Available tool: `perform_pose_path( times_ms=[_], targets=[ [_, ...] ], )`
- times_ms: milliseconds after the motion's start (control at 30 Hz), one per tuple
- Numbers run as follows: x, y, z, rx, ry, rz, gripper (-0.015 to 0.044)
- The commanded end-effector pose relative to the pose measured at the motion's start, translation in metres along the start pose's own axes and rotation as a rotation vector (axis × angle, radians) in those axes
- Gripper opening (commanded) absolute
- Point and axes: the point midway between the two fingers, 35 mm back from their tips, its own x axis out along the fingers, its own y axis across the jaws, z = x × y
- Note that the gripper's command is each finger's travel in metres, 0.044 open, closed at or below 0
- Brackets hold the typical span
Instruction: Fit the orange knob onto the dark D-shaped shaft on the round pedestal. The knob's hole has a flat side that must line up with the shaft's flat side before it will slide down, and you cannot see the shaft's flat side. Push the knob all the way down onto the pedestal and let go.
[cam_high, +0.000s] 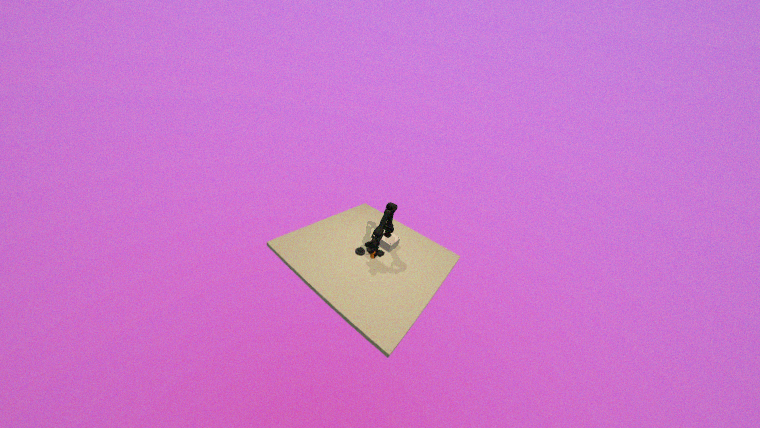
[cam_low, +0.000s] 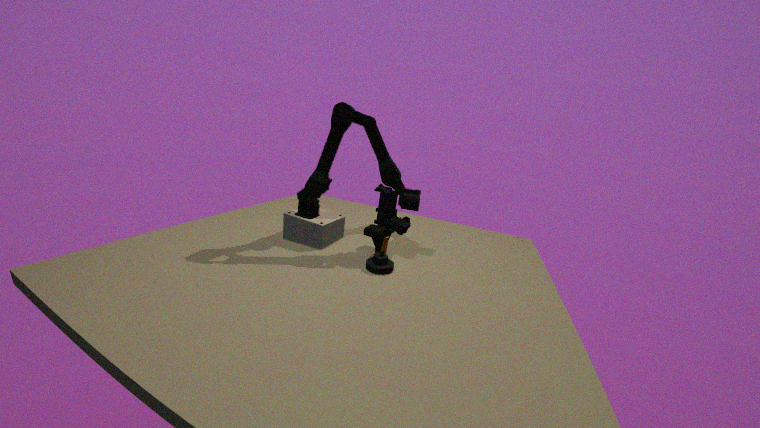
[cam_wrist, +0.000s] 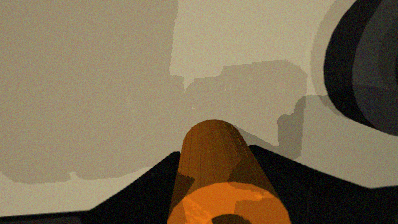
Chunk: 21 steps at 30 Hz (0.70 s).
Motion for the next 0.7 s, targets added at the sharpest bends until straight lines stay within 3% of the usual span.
perform_pose_path(
  times_ms=[0, 533, 667],
  targets=[
    [-0.018, 0.002, 0.008, 0.003, -0.012, 0.001, 0.0],
    [-0.127, 0.006, 0.014, 0.003, -0.013, 0.001, 0.0],
    [-0.138, 0.005, 0.012, 0.003, -0.012, 0.001, 0.0]
  ],
)
